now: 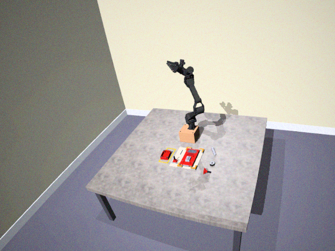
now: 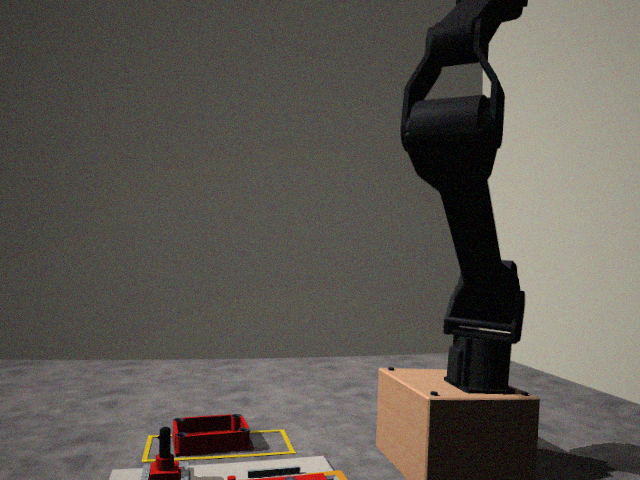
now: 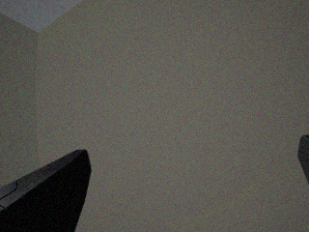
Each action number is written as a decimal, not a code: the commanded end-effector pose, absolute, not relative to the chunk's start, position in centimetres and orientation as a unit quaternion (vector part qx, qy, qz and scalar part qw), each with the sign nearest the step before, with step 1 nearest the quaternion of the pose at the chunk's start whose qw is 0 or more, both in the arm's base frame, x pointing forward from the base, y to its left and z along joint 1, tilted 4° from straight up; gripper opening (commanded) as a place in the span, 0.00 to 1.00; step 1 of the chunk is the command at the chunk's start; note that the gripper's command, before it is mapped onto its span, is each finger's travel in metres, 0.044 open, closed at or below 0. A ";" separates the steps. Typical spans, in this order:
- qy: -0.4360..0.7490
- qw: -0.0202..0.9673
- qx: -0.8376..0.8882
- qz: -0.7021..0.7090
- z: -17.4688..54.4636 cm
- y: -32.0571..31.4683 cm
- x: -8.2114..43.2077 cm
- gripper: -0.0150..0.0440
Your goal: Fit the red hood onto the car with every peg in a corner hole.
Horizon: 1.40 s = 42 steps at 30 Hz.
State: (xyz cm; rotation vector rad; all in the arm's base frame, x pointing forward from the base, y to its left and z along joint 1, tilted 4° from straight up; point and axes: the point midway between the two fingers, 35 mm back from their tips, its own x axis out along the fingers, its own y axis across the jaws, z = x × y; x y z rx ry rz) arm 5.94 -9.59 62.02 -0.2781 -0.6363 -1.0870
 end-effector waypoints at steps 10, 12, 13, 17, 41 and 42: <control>-0.254 0.845 -0.040 -0.468 55.2 -21.8 2.7 1.00; -0.239 0.854 -0.028 -0.461 53.6 -23.9 3.1 1.00; -0.231 0.859 -0.023 -0.457 52.8 -24.8 3.3 1.00; -0.196 0.878 -0.002 -0.437 49.0 -28.4 5.1 1.00; 0.096 0.974 0.040 -0.201 18.4 -30.7 25.2 1.00; 0.109 0.976 0.038 -0.186 17.1 -29.9 26.0 1.00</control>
